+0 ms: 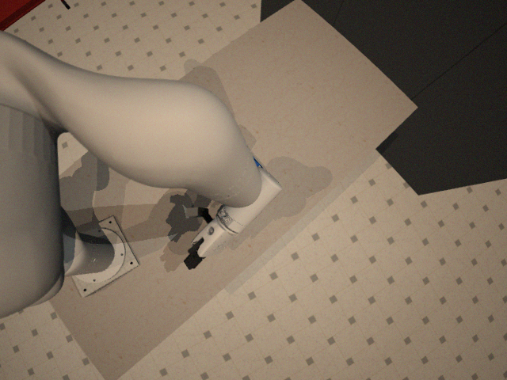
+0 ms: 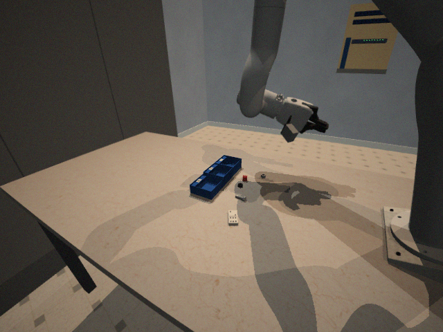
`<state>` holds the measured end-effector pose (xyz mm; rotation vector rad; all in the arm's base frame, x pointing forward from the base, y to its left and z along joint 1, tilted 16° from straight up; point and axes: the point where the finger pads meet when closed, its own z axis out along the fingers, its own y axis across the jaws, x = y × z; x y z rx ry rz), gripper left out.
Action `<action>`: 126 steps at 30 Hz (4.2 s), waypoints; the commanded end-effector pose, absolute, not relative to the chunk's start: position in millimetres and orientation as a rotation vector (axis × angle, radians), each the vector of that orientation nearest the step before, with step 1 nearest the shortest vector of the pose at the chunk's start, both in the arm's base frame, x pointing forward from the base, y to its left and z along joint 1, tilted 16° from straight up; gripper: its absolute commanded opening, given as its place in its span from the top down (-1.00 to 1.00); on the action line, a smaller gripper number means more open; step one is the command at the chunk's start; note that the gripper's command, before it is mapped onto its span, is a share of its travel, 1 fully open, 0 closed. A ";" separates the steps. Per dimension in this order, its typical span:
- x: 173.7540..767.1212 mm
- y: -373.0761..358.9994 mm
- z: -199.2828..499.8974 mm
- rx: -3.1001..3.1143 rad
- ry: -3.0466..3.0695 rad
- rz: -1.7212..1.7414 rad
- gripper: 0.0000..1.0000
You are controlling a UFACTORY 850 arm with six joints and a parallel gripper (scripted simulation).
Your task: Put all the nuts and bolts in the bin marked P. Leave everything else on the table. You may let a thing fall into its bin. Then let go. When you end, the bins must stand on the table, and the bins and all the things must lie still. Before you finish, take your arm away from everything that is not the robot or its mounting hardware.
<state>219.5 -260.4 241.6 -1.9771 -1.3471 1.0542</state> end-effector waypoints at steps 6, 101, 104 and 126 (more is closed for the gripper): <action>254.5 -233.2 238.8 -2.347 -1.258 1.015 0.85; 509.4 -139.6 253.4 -3.173 0.103 -0.436 0.85; 523.1 -157.9 243.4 -3.173 0.103 -0.436 0.85; 560.0 -202.8 204.2 -3.173 0.103 -0.436 0.85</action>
